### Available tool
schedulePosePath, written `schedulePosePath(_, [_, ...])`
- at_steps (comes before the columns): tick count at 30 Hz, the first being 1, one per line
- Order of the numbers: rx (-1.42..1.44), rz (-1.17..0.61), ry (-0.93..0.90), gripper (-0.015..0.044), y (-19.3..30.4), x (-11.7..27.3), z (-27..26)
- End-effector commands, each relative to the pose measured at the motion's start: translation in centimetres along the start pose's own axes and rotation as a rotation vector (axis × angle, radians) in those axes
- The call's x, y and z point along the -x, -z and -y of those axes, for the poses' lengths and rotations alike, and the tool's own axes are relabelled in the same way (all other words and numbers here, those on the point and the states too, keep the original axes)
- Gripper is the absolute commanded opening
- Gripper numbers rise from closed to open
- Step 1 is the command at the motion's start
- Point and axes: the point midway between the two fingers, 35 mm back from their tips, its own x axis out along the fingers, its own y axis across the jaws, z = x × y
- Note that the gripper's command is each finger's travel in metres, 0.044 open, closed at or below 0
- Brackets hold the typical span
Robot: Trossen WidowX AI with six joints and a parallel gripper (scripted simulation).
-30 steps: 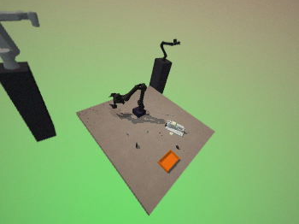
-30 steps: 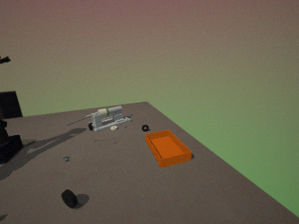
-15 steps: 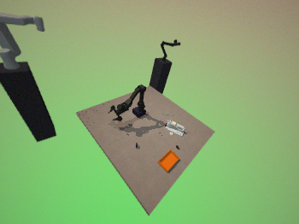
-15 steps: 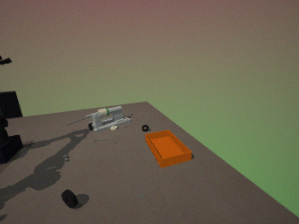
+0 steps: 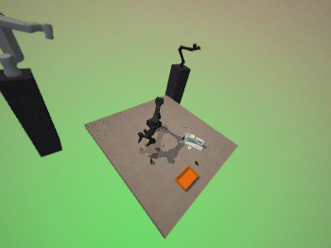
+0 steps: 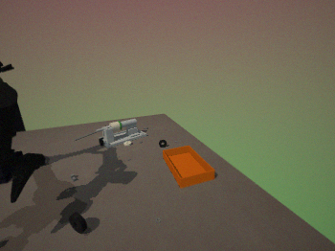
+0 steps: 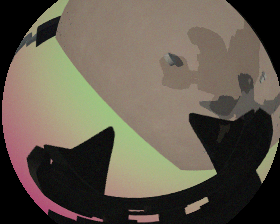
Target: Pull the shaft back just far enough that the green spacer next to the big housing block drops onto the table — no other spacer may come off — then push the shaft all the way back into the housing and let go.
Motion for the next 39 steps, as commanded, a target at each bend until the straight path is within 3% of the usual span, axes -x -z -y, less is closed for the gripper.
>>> schedulePosePath(1, [0.096, -0.034, 0.115, 0.0440, 3.0, 2.1, 5.9])
schedulePosePath(10, [0.328, -0.081, 0.347, 0.0440, 6.1, 9.2, 19.0])
schedulePosePath(19, [0.630, -0.100, 0.549, 0.0440, 3.7, 18.2, 31.1])
schedulePosePath(32, [0.864, 0.060, 0.706, 0.0440, -6.7, 30.0, 42.2])
schedulePosePath(39, [0.871, 0.065, 0.716, 0.0440, -7.5, 30.7, 42.6])
